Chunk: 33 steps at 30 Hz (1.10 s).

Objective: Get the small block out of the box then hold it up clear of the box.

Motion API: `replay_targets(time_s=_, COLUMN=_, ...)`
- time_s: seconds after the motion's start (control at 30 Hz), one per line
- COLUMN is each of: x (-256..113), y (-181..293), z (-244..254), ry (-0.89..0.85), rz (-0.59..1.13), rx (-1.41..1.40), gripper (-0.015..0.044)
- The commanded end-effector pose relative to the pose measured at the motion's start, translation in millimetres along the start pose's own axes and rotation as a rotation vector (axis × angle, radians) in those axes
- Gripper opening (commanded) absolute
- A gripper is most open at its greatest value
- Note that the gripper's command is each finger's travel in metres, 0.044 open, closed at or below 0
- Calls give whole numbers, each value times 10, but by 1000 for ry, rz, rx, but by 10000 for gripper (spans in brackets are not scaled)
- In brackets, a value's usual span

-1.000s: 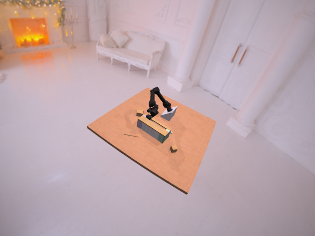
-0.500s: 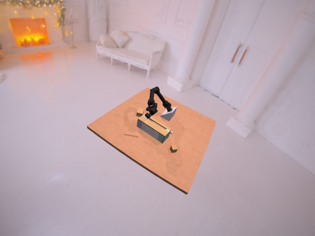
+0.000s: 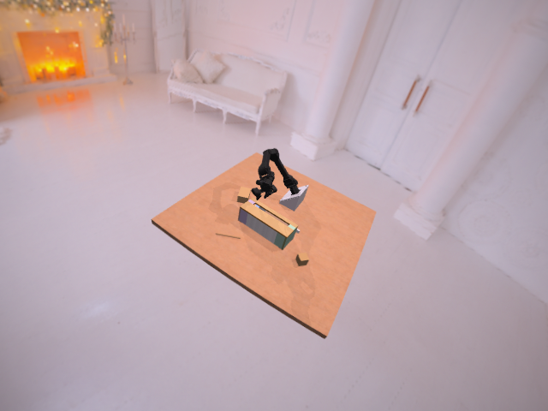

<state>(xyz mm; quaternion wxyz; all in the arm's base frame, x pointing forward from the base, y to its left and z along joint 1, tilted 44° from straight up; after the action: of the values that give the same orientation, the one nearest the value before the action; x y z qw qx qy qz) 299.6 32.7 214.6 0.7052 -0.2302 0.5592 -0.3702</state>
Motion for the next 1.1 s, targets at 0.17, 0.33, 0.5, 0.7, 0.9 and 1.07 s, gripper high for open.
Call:
replay_targets(time_s=0.17, x=-42, y=-514, z=-408, ry=-132, rz=271, rx=988, gripper=285)
replay_targets(time_s=0.33, x=-38, y=-620, z=-534, ry=-151, rz=369, rx=1259, gripper=285)
replay_targets(time_s=0.5, x=-38, y=-620, z=-534, ry=-151, rz=369, rx=1259, gripper=285)
replay_targets(time_s=0.7, x=47, y=-597, z=-528, ry=-148, rz=369, rx=1260, gripper=285)
replay_targets(time_s=0.9, x=803, y=-481, z=-607, ry=-152, rz=368, rx=1260, gripper=285)
replay_targets(time_s=1.07, x=883, y=-477, z=-632, ry=-156, rz=367, rx=1260, gripper=285)
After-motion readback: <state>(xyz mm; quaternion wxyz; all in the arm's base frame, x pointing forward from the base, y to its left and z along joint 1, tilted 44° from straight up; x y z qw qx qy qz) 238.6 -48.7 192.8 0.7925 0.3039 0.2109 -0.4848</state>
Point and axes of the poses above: the point midway between the two fingers, 35 mm back from their tips, its own x axis out along the fingers, its own z axis across the jaws, y = z × x, the point moved 9 cm from there along -x, back along the fingers, and after that the axes turned 8 degrees about -x, right-handed, at the moved point
